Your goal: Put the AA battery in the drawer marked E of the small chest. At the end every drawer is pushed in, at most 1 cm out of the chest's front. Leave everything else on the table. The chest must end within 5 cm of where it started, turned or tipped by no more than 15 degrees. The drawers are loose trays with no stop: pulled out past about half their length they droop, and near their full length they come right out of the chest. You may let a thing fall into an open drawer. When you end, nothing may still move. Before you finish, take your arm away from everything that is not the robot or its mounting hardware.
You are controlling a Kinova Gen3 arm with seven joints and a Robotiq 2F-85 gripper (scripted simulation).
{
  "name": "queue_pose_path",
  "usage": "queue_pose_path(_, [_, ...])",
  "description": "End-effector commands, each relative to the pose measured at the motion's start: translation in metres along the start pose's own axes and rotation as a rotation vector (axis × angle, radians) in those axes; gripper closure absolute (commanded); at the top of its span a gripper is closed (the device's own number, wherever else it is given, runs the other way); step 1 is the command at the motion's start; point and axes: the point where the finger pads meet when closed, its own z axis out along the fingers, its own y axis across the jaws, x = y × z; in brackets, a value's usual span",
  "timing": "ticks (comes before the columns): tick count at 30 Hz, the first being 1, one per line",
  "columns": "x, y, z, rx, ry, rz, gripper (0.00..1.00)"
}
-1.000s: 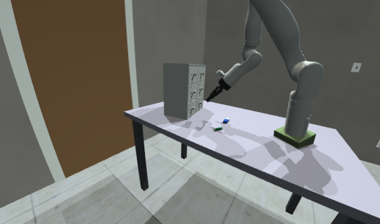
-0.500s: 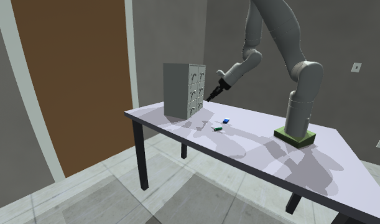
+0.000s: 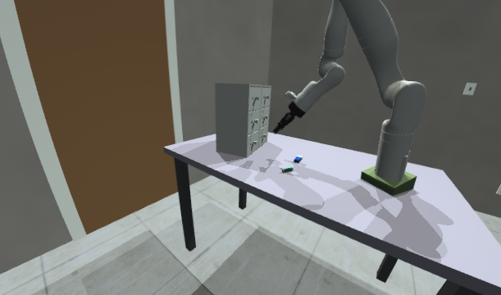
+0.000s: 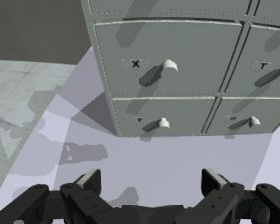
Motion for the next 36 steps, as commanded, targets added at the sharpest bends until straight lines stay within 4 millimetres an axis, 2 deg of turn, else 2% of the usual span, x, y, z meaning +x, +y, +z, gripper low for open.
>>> queue_pose_path(1, [0.004,-0.001,-0.002,0.002,0.004,-0.001,0.0])
queue_pose_path(36, [0.003,-0.001,-0.022,0.004,-0.105,-0.001,0.0])
